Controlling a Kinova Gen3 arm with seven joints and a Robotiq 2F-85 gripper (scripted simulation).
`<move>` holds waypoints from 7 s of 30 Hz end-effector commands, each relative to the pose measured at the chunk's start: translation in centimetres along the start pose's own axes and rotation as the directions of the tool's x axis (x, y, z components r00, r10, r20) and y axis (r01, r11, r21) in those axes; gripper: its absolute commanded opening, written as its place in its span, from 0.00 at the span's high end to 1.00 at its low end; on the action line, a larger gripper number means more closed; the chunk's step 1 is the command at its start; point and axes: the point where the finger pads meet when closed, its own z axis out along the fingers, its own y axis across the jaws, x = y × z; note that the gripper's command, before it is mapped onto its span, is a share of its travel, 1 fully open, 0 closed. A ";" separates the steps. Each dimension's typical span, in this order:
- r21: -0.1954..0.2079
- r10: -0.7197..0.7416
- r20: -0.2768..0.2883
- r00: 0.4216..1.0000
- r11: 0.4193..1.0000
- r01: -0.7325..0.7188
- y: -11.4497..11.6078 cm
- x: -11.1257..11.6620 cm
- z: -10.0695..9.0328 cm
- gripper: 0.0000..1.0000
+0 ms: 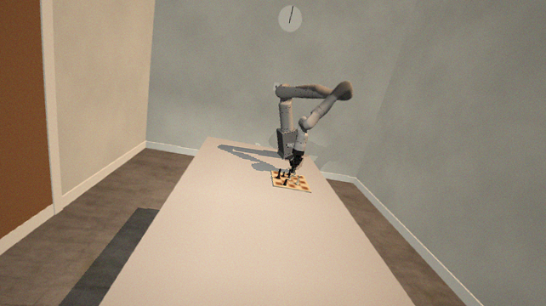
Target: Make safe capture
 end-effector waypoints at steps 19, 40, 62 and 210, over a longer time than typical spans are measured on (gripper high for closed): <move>0.000 0.000 0.001 1.000 1.000 0.000 0.0 0.0 0.0 0.66; 0.000 0.000 0.001 1.000 1.000 0.000 0.0 0.0 -5.0 0.66; 0.000 0.000 0.001 1.000 1.000 0.000 0.0 0.0 -9.0 0.66; 0.001 -0.783 -0.001 -0.622 -0.622 0.783 -13.0 -12.1 -11.8 0.59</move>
